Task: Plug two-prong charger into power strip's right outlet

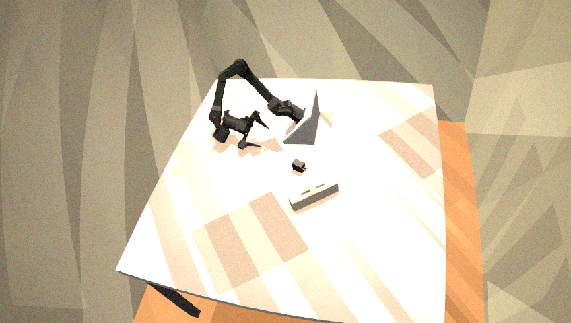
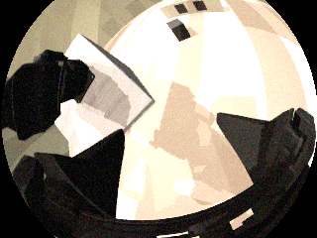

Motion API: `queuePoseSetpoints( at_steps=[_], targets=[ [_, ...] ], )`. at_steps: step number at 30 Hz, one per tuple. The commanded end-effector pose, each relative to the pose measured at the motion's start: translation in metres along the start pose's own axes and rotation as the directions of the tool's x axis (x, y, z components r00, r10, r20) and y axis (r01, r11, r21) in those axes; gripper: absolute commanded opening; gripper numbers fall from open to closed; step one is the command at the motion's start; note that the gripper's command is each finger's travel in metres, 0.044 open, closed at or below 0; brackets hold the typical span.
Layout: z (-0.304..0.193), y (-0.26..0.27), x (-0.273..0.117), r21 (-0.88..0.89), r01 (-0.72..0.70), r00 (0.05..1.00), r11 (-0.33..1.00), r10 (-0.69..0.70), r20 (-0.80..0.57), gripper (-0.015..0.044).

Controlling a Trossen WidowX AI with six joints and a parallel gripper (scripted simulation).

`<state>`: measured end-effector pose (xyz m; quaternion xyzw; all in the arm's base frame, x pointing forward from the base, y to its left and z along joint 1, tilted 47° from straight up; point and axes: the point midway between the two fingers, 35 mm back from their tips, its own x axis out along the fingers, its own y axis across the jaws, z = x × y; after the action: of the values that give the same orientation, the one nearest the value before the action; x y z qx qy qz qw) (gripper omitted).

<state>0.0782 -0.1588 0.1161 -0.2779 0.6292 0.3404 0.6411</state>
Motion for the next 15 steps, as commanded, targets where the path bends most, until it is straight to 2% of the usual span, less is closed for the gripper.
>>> queuePoseSetpoints(
  at_steps=[1, 15],
  targets=[
    [0.004, -0.004, 0.006, 0.004, -0.033, 0.999, 0.999, 0.033, -0.025, 0.0440],
    [0.020, -0.019, 0.021, -0.003, -0.097, 0.990, 0.995, 0.096, -0.104, 0.0440]
  ],
)
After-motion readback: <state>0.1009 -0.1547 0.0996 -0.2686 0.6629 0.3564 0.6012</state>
